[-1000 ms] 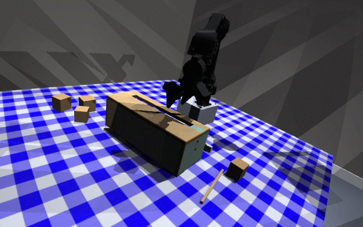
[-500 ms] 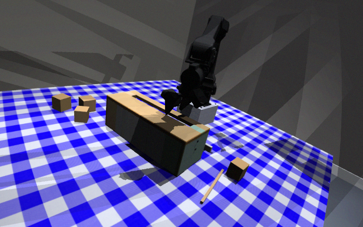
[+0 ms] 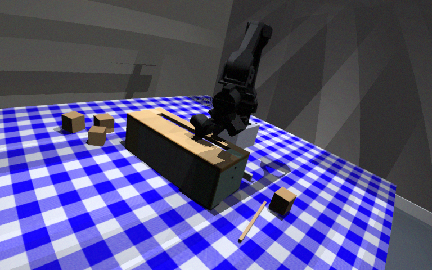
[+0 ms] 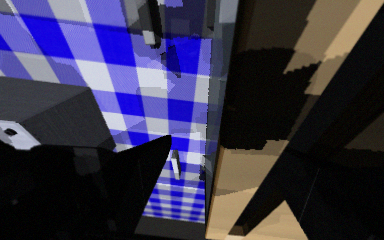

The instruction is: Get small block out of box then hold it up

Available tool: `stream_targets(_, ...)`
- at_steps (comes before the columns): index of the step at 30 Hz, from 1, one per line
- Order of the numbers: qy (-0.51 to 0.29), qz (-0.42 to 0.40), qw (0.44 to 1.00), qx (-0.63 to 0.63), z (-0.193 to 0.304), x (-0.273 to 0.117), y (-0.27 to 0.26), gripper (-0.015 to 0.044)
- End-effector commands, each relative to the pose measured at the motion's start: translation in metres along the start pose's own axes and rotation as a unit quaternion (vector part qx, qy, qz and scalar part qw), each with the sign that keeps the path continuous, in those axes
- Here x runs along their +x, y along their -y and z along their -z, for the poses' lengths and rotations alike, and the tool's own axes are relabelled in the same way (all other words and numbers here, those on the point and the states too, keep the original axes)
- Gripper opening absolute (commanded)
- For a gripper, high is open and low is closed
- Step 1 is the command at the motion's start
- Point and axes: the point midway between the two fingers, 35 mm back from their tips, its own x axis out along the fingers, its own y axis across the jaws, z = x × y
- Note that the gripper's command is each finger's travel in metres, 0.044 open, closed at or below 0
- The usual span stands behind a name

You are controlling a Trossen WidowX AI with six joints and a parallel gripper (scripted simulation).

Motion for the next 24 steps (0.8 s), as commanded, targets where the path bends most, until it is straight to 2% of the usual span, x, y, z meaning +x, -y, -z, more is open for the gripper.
stream_targets(1, 0.001, -0.006, 1.000, -0.004, -0.003, 0.010, -0.003, 0.0400)
stream_targets(10, 0.000, -0.001, 1.000, 0.000, 0.000, 0.008, -0.001, 0.0400)
stream_targets(24, -0.002, -0.002, 1.000, -0.001, 0.031, 0.020, -0.001, 0.0400)
